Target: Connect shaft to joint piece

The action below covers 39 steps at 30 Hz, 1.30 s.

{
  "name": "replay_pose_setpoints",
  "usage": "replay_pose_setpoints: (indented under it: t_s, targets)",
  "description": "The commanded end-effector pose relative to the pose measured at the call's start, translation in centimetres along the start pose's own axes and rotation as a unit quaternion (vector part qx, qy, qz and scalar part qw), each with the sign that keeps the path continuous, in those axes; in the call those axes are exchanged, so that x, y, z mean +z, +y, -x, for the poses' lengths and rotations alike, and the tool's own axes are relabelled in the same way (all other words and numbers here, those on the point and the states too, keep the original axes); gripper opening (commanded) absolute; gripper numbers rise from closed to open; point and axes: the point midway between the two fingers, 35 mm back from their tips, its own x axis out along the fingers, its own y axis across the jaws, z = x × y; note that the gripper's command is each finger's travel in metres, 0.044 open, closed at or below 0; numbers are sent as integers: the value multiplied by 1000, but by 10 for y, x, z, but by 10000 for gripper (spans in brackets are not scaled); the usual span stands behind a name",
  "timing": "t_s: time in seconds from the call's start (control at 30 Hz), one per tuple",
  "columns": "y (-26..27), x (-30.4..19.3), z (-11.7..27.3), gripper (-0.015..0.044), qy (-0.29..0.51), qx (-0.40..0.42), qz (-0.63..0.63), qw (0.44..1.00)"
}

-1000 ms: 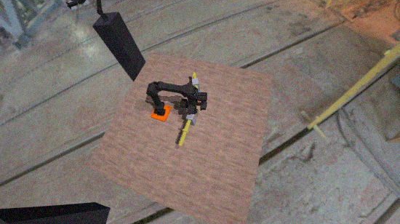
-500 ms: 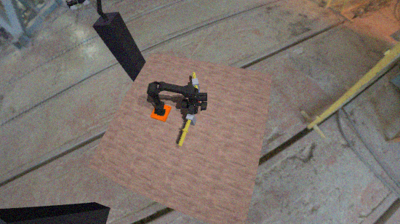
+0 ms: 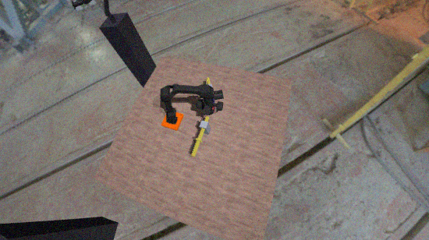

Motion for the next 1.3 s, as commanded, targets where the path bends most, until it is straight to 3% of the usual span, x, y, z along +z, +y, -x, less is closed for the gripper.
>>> replay_pose_setpoints:
  t_s: [0.0, 0.53, 0.87, 1.27]
  targets:
    - [0, -1, -8, 440, -1, -6, -4, 1000]
    - [0, -2, -32, 440, -1, -6, -4, 1000]
    - [0, -2, -32, 182, -1, -6, -4, 1000]
    - [0, -2, -32, 182, -1, -6, -4, 1000]
